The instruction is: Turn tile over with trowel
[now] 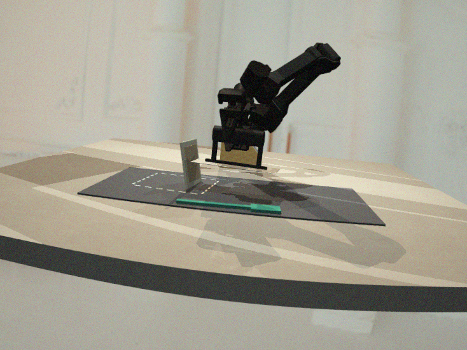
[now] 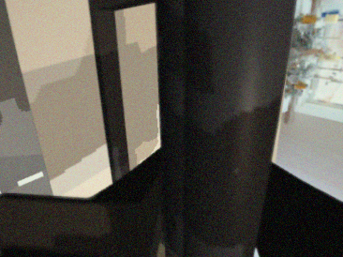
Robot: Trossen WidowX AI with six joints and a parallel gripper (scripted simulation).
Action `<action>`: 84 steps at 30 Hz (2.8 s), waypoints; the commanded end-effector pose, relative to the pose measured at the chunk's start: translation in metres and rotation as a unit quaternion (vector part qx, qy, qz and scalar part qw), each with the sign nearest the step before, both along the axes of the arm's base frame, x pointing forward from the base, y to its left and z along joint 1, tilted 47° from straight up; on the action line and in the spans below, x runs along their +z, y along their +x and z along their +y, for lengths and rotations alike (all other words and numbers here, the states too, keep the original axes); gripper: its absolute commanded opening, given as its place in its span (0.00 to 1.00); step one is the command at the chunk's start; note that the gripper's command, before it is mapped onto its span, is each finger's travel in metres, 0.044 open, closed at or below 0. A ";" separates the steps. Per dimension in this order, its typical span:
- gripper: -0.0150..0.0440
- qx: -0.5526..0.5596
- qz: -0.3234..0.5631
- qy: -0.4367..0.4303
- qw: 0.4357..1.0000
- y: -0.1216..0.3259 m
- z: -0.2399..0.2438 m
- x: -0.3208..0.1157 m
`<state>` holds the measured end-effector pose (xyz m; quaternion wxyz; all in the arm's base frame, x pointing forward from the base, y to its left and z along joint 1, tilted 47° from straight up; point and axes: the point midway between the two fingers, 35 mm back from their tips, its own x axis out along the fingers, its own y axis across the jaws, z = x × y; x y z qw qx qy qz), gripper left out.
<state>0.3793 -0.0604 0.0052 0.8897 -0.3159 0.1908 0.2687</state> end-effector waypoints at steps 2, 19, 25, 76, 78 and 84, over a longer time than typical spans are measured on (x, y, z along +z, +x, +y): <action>0.25 -0.001 -0.010 -0.004 1.000 0.002 -0.004 0.003; 0.25 -0.001 -0.009 -0.003 1.000 0.009 0.014 0.065; 0.25 -0.001 -0.010 -0.003 1.000 0.009 0.014 0.067; 0.25 0.012 -0.008 -0.005 1.000 0.001 0.035 0.075; 0.25 0.013 -0.009 -0.006 1.000 -0.002 0.042 0.078; 0.25 0.017 -0.011 -0.010 1.000 -0.012 0.061 0.089</action>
